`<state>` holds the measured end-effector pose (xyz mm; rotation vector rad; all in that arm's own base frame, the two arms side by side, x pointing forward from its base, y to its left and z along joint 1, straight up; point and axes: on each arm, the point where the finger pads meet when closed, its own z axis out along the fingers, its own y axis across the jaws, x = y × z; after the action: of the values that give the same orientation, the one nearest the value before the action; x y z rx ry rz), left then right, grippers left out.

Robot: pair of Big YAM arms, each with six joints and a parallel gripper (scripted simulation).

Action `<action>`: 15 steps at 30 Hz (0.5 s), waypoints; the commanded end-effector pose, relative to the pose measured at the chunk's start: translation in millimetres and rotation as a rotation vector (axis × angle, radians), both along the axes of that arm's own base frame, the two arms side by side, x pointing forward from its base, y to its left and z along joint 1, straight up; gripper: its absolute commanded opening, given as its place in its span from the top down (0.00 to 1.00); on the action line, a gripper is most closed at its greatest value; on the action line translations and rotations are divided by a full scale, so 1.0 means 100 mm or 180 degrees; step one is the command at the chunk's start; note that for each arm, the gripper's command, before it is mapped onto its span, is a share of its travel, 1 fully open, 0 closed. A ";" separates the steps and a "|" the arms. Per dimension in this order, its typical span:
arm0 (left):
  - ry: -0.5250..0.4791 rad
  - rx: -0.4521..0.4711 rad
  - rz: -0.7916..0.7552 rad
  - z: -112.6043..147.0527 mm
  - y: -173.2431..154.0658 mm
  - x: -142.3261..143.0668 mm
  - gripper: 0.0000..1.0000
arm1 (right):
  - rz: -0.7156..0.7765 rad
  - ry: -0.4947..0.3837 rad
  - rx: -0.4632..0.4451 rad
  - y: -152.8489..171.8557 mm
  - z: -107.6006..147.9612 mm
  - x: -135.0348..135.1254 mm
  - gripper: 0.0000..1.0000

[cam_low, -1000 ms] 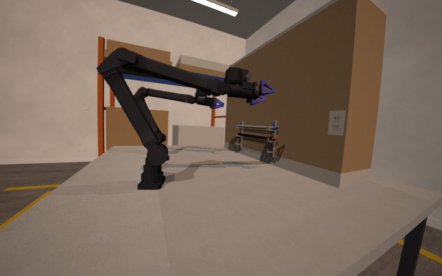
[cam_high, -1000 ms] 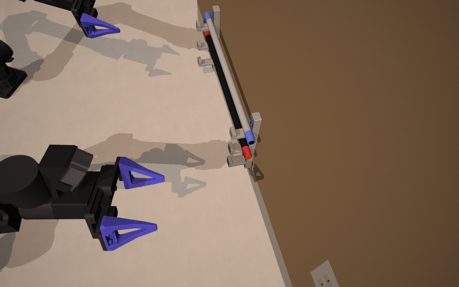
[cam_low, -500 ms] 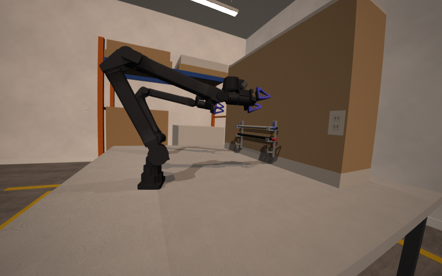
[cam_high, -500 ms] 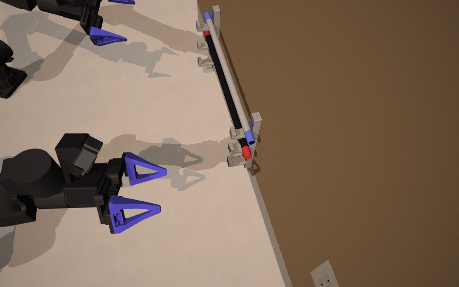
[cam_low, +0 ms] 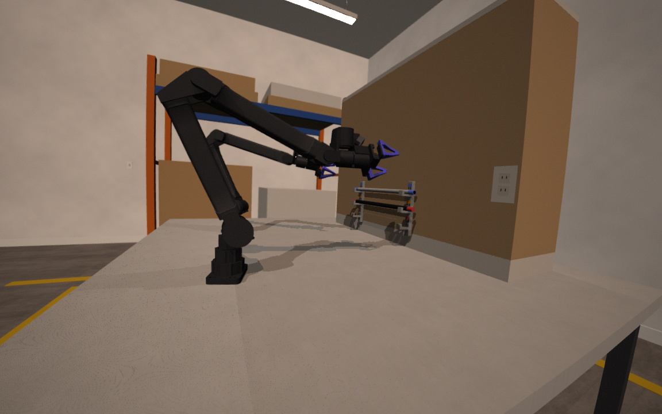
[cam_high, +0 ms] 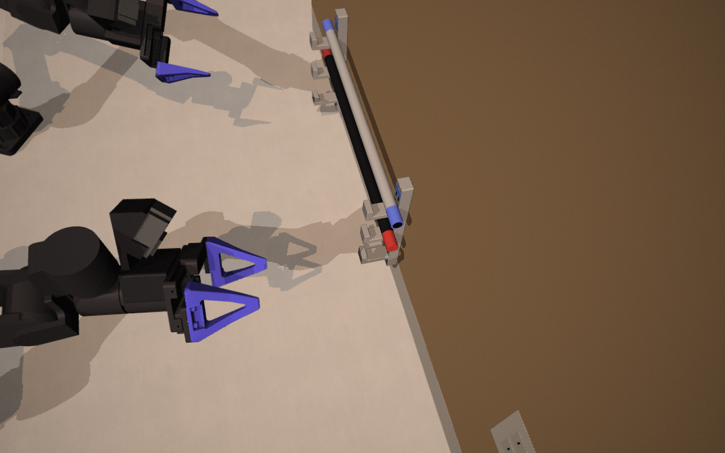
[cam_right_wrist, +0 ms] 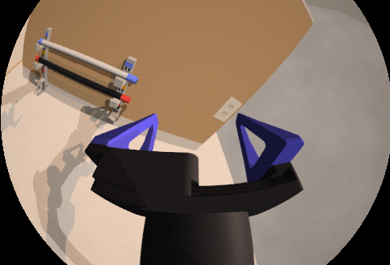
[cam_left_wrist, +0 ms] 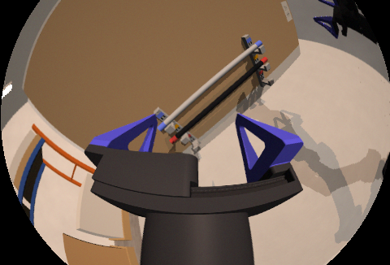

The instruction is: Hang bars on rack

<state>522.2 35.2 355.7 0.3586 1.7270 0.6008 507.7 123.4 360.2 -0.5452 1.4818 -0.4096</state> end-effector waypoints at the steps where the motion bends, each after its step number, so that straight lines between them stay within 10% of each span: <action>1: -0.0084 0.0257 0.0034 0.10 0.08 0.04 0.00 | 0.0075 -0.0163 -0.0222 0.17 0.05 -0.02 0.00; 15: 0.0052 0.0775 0.0155 -0.17 0.18 0.06 0.00 | 0.0161 -0.0236 -0.0744 0.49 -0.22 -0.05 0.00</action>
<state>523.5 46.3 325.0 0.4716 1.7331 0.7839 504.9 158.6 329.2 -0.7107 1.4205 -0.5270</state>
